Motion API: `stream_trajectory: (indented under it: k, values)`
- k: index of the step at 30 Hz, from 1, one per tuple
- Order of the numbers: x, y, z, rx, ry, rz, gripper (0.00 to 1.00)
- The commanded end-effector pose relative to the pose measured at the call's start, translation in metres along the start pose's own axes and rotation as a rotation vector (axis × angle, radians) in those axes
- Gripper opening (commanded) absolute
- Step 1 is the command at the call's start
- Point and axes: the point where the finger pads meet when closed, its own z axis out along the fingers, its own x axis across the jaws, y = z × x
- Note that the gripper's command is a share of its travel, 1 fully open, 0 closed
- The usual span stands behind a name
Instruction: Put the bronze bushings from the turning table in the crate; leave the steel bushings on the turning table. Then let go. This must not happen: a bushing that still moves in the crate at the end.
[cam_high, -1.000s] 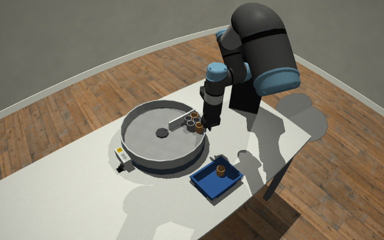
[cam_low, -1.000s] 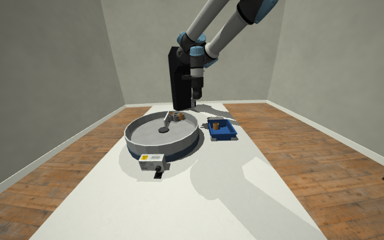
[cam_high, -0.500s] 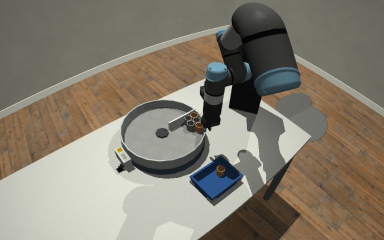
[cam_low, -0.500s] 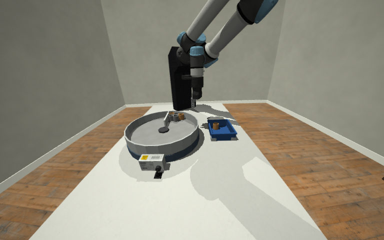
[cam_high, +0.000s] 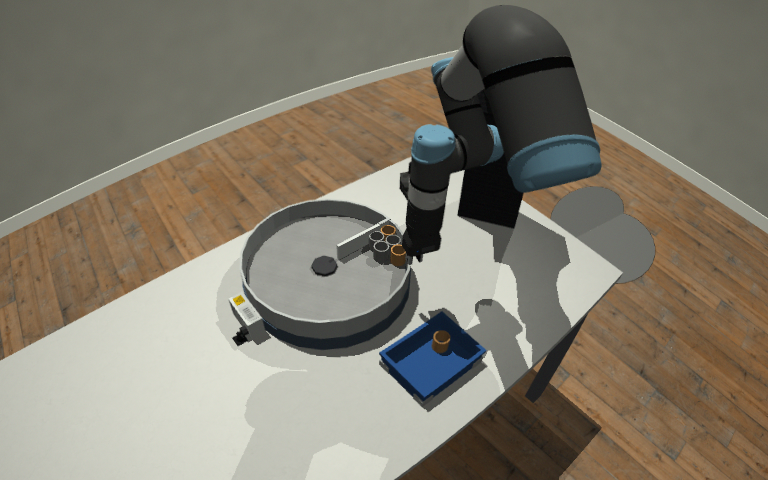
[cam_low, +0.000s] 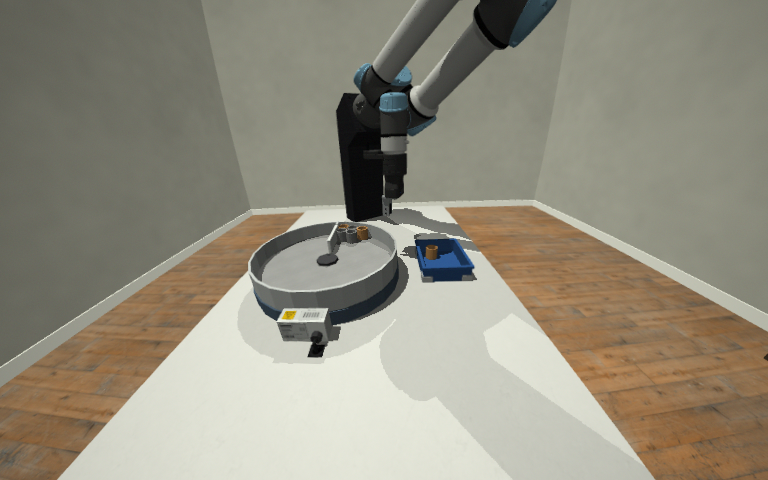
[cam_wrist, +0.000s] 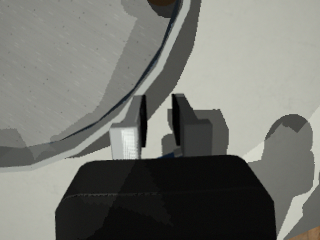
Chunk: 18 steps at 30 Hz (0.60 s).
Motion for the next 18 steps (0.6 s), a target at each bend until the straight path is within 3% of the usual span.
stream_trajectory:
  k: [1,14,15,18]
  values:
    - [-0.005,0.004,-0.015,0.000,0.001,0.201,0.45]
    - [-0.006,0.006,-0.019,0.000,0.001,0.252,0.45]
    - [-0.001,0.001,-0.004,0.000,0.000,0.051,0.45]
    - [-0.004,0.006,-0.015,0.000,0.000,0.206,0.45]
